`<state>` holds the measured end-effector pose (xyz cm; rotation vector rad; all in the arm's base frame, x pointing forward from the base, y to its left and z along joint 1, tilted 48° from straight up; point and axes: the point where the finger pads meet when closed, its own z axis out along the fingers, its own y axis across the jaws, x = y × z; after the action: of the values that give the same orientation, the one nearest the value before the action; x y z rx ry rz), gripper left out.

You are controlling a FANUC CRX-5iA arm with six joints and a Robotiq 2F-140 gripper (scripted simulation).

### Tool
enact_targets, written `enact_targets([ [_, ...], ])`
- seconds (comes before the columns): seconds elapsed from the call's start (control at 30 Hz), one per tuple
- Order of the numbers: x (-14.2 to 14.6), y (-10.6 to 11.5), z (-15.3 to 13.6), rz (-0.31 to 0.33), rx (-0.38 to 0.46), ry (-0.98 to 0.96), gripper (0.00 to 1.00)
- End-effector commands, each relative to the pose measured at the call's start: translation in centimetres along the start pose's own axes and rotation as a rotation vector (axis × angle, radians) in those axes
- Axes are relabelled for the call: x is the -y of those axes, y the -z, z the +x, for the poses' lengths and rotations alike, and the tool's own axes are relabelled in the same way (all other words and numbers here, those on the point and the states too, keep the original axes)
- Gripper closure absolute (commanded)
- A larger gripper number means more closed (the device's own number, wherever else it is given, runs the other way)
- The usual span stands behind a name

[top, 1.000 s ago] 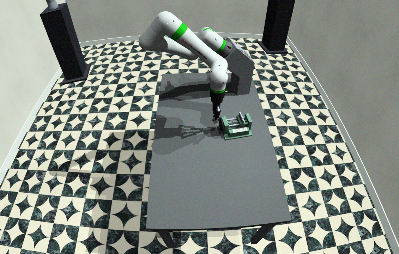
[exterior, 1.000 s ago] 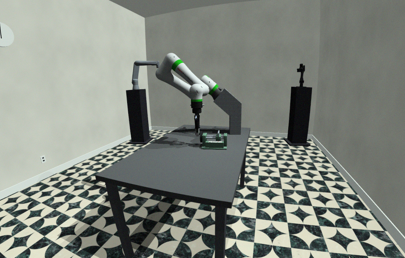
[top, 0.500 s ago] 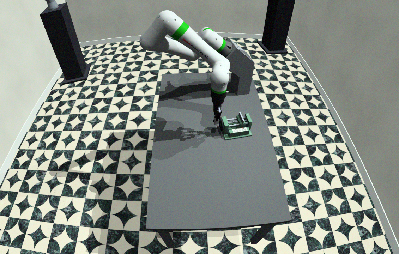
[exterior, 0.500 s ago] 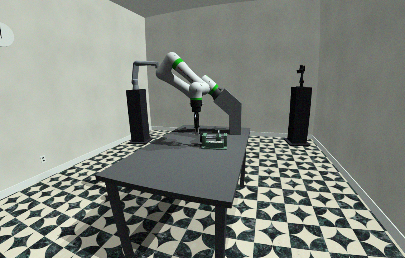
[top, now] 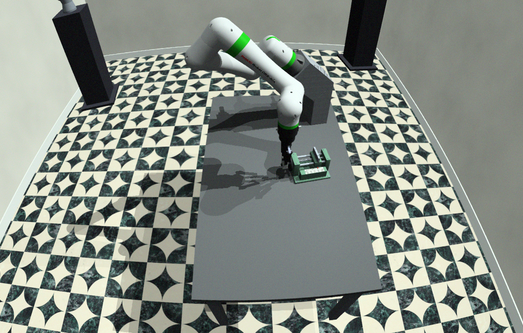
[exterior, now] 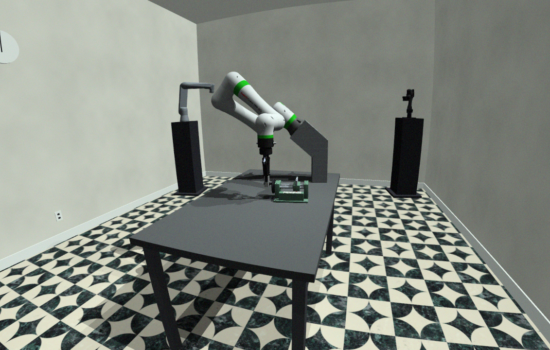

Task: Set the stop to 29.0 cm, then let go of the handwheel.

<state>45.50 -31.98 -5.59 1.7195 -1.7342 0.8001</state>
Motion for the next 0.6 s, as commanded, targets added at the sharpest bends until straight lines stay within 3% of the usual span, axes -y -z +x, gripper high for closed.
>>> enact_targets([
  [0.0,0.3,-0.4,0.0,-0.001,0.000,0.000,0.96],
  [0.57,0.3,-3.8,0.0,-0.001,0.000,0.000,0.96],
])
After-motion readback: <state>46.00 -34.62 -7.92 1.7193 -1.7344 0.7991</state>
